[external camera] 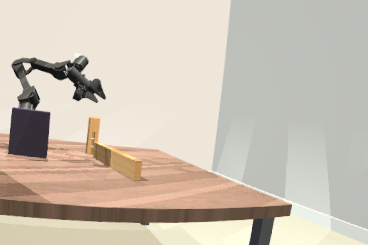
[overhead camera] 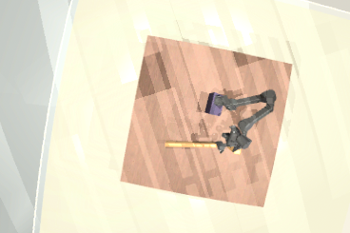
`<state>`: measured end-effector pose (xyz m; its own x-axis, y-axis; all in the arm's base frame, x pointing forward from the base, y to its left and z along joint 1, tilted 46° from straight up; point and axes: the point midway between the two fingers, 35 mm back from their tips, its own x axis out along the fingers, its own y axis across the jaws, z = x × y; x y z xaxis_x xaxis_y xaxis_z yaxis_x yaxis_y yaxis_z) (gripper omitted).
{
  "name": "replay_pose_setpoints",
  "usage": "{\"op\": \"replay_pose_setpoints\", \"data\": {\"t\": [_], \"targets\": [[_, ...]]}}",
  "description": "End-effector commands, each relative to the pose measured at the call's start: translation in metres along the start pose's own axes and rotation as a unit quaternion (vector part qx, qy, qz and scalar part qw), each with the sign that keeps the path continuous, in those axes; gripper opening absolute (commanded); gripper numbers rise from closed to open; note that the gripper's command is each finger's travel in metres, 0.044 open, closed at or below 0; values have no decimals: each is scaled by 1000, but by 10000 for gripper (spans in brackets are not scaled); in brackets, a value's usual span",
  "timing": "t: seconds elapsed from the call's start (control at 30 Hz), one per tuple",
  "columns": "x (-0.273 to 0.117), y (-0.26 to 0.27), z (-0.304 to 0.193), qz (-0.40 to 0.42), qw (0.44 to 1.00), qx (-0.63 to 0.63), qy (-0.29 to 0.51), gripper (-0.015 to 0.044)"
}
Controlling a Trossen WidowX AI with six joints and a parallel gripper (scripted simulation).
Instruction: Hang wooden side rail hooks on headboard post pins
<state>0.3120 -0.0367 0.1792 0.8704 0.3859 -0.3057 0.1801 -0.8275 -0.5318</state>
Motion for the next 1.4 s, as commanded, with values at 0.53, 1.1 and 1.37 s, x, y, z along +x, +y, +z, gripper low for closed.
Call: {"op": "replay_pose_setpoints", "data": {"t": [0.53, 1.1, 1.37], "targets": [[8, -86, 114, -212, 967, -14, -138, 440], [17, -54, 94, -127, 963, 184, -152, 440], [26, -40, 84, -26, 810, 548, -205, 440]]}}
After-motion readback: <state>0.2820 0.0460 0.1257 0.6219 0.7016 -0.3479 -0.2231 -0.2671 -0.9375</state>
